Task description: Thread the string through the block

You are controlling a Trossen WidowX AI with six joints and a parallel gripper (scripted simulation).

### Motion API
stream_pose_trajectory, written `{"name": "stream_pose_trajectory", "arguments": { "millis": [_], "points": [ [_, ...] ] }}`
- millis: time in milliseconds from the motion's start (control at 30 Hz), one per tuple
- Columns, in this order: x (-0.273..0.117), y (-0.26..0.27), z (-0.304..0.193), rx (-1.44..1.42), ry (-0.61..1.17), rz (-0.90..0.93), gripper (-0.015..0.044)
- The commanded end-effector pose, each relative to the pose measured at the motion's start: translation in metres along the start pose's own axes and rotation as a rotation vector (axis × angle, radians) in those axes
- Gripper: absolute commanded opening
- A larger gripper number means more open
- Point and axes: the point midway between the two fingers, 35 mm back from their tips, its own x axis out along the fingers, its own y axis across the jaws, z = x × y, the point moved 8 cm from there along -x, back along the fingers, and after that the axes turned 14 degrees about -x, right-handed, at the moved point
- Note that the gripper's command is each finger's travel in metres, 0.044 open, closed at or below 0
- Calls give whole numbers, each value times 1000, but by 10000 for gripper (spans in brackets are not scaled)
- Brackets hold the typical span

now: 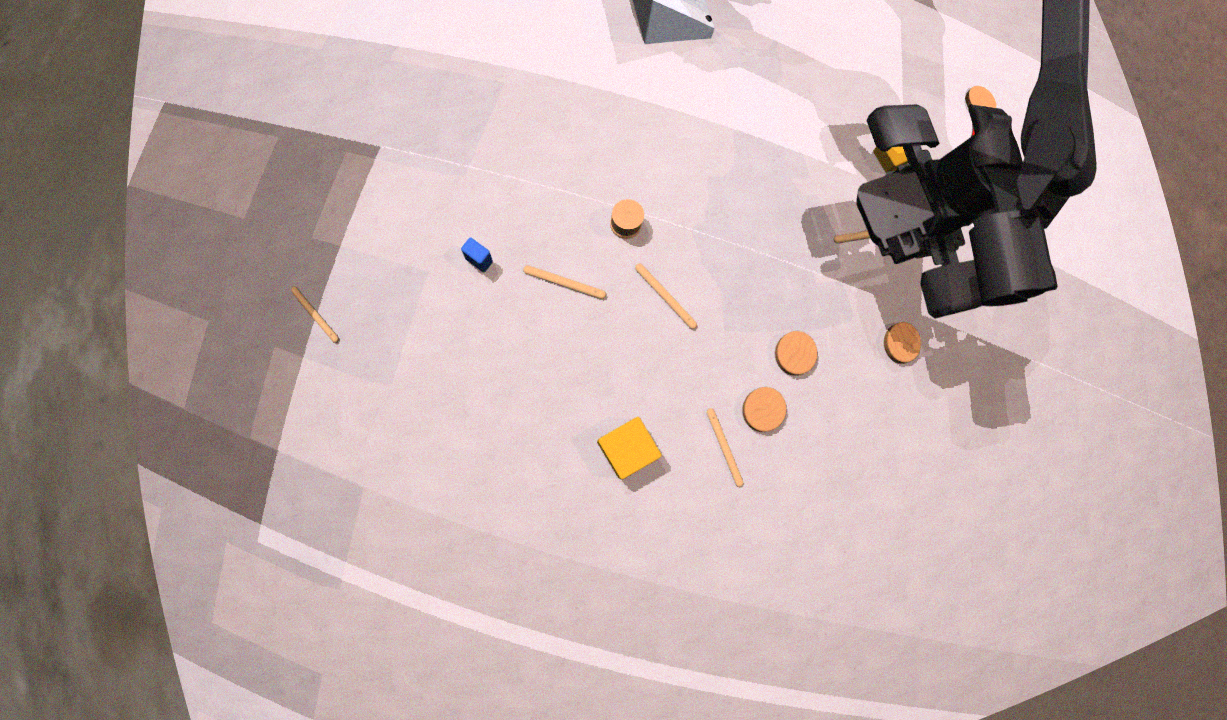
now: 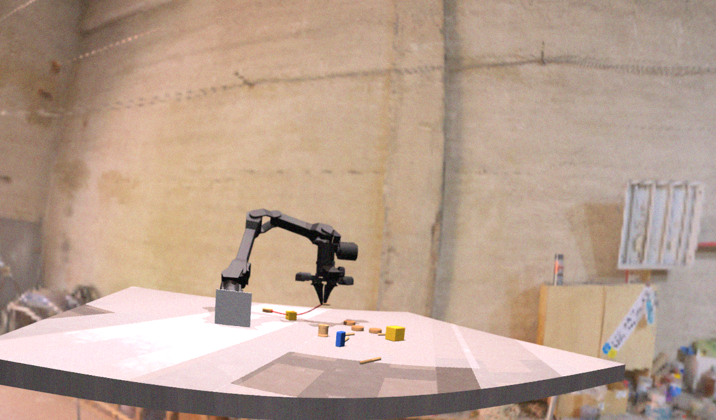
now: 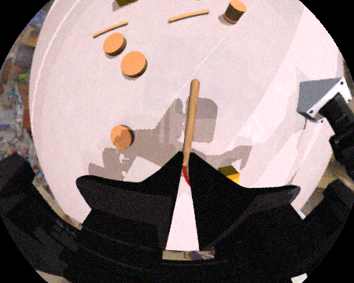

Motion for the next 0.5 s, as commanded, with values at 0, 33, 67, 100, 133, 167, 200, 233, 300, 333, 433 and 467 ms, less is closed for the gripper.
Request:
{"name": "stream_pose_trajectory", "arguments": {
  "millis": [0, 33, 67, 100, 133, 167, 200, 233, 300, 333, 433, 467],
  "points": [
    [-5, 1, -4, 2, -37, -9, 0],
    [-6, 2, -5, 2, -45, -11, 0],
    [-7, 2, -6, 2, -54, -13, 0],
    [-8, 2, -7, 2, -62, -15, 0],
    [-9, 2, -8, 2, -70, -17, 0],
    [-10, 2, -8, 2, -78, -19, 0],
    [-11, 3, -9, 2, -87, -21, 0],
    [-12, 3, -10, 2, -95, -23, 0],
    [-14, 3, -12, 2, -111, -26, 0],
    [-15, 3, -13, 2, -120, -28, 0],
    [-18, 4, -15, 2, -145, -33, 0],
    [-20, 4, -16, 3, -153, -35, 0]
  ]
}}
